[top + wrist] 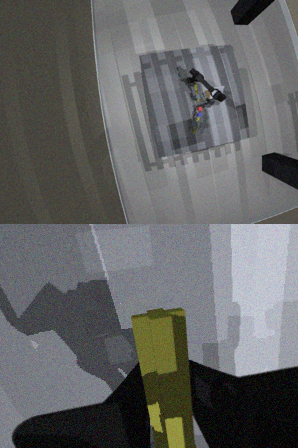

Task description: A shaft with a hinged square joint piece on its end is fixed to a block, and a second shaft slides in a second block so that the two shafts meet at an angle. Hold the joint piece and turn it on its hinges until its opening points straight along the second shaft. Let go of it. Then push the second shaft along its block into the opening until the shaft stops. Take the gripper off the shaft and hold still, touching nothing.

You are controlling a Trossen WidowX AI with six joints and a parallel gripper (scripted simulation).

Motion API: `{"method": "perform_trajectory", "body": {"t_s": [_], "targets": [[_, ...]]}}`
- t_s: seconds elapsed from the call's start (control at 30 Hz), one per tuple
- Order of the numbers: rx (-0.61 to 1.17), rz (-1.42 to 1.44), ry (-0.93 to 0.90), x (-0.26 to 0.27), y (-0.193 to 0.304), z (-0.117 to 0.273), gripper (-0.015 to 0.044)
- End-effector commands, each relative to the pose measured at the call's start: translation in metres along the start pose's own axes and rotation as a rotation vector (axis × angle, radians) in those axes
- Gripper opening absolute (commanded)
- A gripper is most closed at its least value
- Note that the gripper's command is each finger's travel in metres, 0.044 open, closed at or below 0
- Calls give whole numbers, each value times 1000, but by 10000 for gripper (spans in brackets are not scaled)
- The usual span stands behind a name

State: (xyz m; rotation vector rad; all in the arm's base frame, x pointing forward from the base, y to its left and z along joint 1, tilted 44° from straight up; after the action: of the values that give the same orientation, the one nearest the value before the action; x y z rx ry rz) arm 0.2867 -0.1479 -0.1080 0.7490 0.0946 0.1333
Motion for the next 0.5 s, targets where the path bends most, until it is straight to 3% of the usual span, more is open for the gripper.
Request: {"method": "perform_trajectory", "body": {"t_s": [0.0,0.47], "targets": [[0,0,0,0,0,0,67],[0,0,0,0,0,0,47]]}}
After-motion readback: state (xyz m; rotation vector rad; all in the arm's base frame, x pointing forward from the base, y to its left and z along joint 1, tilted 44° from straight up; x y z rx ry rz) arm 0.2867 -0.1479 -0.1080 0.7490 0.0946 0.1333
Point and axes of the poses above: the point midway between the two fingers, 35 mm back from their tips, its own z axis back along the fingers, its own x axis across the jaws, y = z × x, the point moved 3 cm from there along z, back along the fingers, and after that the axes turned 1 degree about z, right-handed, at the moved point
